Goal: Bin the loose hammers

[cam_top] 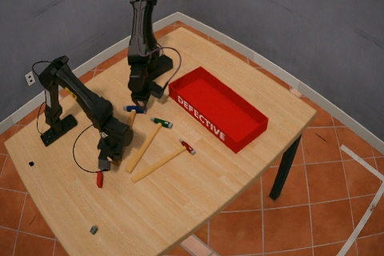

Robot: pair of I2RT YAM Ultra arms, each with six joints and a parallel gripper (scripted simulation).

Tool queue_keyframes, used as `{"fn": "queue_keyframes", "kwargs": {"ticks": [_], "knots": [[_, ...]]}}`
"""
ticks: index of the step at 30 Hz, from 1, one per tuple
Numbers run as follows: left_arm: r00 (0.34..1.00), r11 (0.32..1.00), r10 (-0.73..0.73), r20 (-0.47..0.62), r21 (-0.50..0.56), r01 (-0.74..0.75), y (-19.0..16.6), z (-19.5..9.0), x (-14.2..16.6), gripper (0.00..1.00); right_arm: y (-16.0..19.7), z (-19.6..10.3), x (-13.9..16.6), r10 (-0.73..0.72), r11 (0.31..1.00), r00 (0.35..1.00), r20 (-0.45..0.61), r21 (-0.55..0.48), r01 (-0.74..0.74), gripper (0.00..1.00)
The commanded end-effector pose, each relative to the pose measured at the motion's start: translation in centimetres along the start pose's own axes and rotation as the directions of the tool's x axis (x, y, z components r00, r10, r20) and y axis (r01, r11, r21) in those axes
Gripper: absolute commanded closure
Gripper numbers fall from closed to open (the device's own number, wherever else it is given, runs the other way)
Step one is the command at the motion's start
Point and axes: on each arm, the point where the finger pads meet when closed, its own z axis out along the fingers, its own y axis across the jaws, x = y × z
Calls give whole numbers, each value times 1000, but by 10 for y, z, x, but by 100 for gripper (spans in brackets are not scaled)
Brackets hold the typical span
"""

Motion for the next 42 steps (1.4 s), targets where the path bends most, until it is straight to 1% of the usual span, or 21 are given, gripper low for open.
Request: {"fn": "queue_keyframes", "kwargs": {"ticks": [1, 4, 5, 7, 10, 11, 15, 19, 24, 27, 28, 29, 32, 37, 39, 41, 42], "knots": [[1000, 999, -5, 7, 36, 5, -7, -17, -5, 55, -5, 5, -1, 2, 1000, 1000, 16, 23, -3, 74], [1000, 999, -5, 6, 36, 5, -7, -24, -3, 55, -5, 5, -1, 2, 1000, 1000, 16, 23, -3, 74], [1000, 999, -6, 6, 36, 6, -7, -27, -5, 43, -5, 5, -1, 2, 1000, 1000, 16, 23, -3, 74], [1000, 999, -6, 6, 36, 6, -7, -27, -5, 43, -5, 5, -1, 2, 1000, 1000, 16, 23, -3, 74], [1000, 999, -8, 3, 36, 8, -7, -39, -5, 9, -5, 5, -1, 2, 1000, 1000, 16, 23, -3, 74], [1000, 999, -9, 4, 36, 8, -7, -45, -5, 0, -5, 5, -1, 2, 1000, 1000, 16, 23, -3, 74], [1000, 999, -6, 9, 36, 6, -7, -68, -4, 0, -5, 5, -1, 2, 1000, 1000, 16, 23, -3, 74], [1000, 1000, -4, 6, -1, 4, -9, -58, 0, 0, -5, 5, -1, 2, 1000, 1000, 16, 23, -3, 74], [1000, 1000, -2, 5, -10, 3, -9, -56, 0, 0, -5, 5, -1, 2, 1000, 1000, 16, 23, -3, 74], [998, 998, 64, 14, 7, -64, -10, -56, -1, 0, -5, 5, -1, 2, 1000, 1000, 16, 23, -3, 74], [995, 994, 102, 23, 37, -103, -15, -57, -1, 0, -5, 5, -1, 2, 1000, 1000, 16, 23, -3, 74], [989, 988, 148, 28, 37, -149, -13, -54, -1, 0, -5, 5, -1, 2, 1000, 1000, 16, 23, -3, 74], [946, 944, 317, 61, 72, -321, -13, -51, 3, 0, -5, 5, -1, 2, 1000, 1000, 16, 23, -3, 74], [852, 848, 511, 114, 100, -521, -13, -48, 8, 0, -5, 5, -1, 2, 1000, 1000, 16, 23, -3, 74], [806, 800, 577, 136, 107, -591, -12, -46, 10, 0, -5, 5, -1, 2, 1000, 1000, 16, 23, -3, 74], [806, 800, 577, 136, 107, -591, -12, -46, 10, 0, -5, 5, -1, 2, 1000, 1000, 16, 23, -3, 74], [783, 776, 605, 145, 113, -620, -13, -46, 11, 0, -5, 5, -1, 2, 1000, 1000, 16, 23, -3, 74]]}}
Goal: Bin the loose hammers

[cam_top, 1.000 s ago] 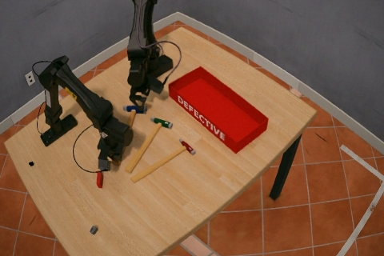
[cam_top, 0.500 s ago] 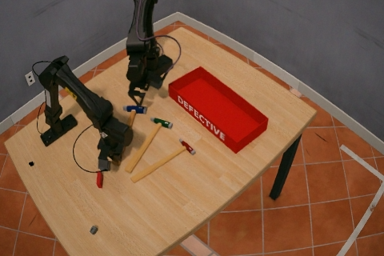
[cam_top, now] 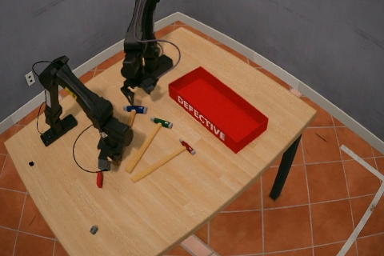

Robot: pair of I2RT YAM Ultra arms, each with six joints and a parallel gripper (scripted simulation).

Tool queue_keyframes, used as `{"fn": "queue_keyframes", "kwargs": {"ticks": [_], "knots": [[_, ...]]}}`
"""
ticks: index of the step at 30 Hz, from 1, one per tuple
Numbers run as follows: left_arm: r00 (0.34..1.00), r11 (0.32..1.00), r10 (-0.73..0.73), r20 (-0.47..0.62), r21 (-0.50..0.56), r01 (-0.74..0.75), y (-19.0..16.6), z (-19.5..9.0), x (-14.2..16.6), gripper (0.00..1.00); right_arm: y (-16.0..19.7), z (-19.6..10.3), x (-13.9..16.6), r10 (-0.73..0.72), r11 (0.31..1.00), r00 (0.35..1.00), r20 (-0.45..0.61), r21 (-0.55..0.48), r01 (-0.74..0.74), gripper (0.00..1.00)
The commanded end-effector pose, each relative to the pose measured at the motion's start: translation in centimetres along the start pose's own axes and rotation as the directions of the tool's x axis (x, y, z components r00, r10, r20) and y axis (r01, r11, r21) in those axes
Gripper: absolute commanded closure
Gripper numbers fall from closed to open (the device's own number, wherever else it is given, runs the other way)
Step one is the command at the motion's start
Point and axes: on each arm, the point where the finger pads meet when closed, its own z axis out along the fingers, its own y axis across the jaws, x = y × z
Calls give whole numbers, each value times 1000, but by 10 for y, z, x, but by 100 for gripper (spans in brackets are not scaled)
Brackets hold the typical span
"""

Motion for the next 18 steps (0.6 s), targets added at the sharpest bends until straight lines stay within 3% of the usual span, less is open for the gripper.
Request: {"fn": "queue_keyframes", "kwargs": {"ticks": [1, 7, 14, 16, 18], "knots": [[978, 977, 195, 74, 77, -201, -11, -3, -6, 0, -5, 5, -1, 2, 1000, 1000, 16, 23, -3, 74], [886, 887, 438, 152, 89, -454, -12, 0, 2, 0, -5, 5, -1, 2, 1000, 1000, 16, 23, -3, 74], [716, 725, 655, 243, 64, -685, -13, 4, 9, 0, -5, 5, -1, 2, 1000, 1000, 16, 23, -3, 74], [716, 725, 655, 243, 64, -685, -13, 4, 9, 0, -5, 5, -1, 2, 1000, 1000, 16, 23, -3, 74], [639, 655, 718, 276, 44, -754, -14, 5, 10, 0, -5, 5, -1, 2, 1000, 1000, 16, 23, -3, 74]]}}
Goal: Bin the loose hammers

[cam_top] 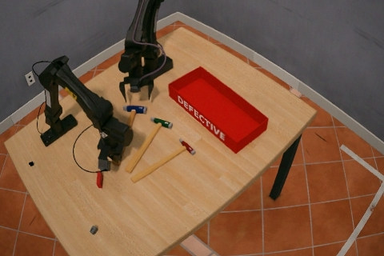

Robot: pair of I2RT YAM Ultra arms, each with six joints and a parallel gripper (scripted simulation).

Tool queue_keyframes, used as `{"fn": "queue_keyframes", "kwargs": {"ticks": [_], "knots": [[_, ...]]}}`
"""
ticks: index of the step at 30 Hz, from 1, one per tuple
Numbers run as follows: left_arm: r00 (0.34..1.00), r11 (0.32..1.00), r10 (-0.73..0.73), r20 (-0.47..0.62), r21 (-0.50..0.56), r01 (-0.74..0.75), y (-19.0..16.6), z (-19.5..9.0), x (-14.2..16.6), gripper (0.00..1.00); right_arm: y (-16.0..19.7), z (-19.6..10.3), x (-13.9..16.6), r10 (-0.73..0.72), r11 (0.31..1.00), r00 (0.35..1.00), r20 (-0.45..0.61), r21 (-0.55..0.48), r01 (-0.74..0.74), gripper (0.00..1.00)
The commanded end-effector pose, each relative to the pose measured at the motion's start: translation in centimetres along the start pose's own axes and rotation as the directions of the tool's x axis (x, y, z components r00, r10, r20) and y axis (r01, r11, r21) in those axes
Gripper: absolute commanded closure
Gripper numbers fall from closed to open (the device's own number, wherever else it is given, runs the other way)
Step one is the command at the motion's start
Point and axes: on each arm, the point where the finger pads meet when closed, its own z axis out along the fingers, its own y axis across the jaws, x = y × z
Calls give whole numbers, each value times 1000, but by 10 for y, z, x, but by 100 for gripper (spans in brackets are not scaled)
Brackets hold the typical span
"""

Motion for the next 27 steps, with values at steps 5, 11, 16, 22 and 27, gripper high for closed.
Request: {"fn": "queue_keyframes", "kwargs": {"ticks": [5, 11, 16, 22, 27], "knots": [[939, 947, 315, 139, 22, -321, -9, 0, -5, 0, -5, 5, -1, 2, 1000, 1000, 16, 23, -3, 74], [935, 941, 331, 126, 34, -337, -9, 2, 5, 0, -5, 5, -1, 2, 1000, 1000, 16, 23, -3, 74], [934, 941, 329, 137, 31, -336, -11, 0, 1, 0, -5, 5, -1, 2, 1000, 1000, 16, 23, -3, 74], [934, 941, 329, 137, 30, -336, -10, 0, 1, 0, -1, -1, -3, 1, 1000, 1000, 21, 3, -1, 74], [936, 942, 328, 128, 24, -333, -9, 1, 2, 0, -1, -1, -3, 1, 1000, 1000, 21, 3, -1, 56]]}}
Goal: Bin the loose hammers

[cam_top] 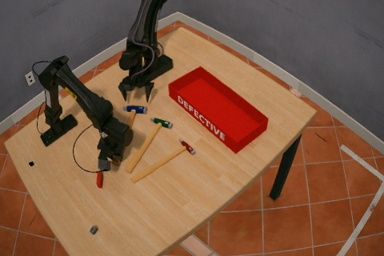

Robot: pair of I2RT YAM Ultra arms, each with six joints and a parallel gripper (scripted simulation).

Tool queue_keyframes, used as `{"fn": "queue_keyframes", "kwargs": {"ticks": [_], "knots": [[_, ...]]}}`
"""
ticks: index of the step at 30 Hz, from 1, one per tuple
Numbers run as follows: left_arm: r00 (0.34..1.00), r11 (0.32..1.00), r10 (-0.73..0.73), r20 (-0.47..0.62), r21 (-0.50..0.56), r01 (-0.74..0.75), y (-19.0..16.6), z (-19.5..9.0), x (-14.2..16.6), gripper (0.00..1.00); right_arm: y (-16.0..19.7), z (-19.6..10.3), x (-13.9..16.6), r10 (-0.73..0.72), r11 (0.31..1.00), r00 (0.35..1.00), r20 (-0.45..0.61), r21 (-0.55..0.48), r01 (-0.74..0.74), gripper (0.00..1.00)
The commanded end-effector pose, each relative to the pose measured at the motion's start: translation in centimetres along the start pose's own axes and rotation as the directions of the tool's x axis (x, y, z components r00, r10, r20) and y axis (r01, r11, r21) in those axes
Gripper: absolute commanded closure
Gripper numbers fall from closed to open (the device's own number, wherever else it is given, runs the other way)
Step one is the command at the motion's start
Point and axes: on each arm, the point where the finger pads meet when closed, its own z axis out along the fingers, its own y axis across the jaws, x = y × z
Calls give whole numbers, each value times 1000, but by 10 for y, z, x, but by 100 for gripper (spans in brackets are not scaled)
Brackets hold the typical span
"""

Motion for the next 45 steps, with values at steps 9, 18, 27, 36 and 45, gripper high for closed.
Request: {"fn": "queue_keyframes", "kwargs": {"ticks": [9, 18, 27, 36, 45], "knots": [[999, 1000, 3, 38, 6, -3, -1, -3, -10, 0, -5, -13, -8, 2, 1000, 999, 35, -22, -1, 43], [999, 1000, 3, 38, 6, -3, -1, -3, -10, 0, 1, -39, -8, 6, 999, 999, 41, -45, -4, 43], [999, 1000, 3, 38, 6, -3, -1, -3, -10, 0, 1, -72, -8, 12, 999, 999, 32, -47, -10, 0], [999, 1000, 3, 38, 6, -3, -1, -3, -10, 0, 1, -61, 0, 2, 1000, 1000, 25, 11, -2, 0], [993, 995, 89, 76, -59, -85, 12, -4, -32, 57, 4, -72, 1, -131, 989, 988, 76, -64, 136, 0]]}}
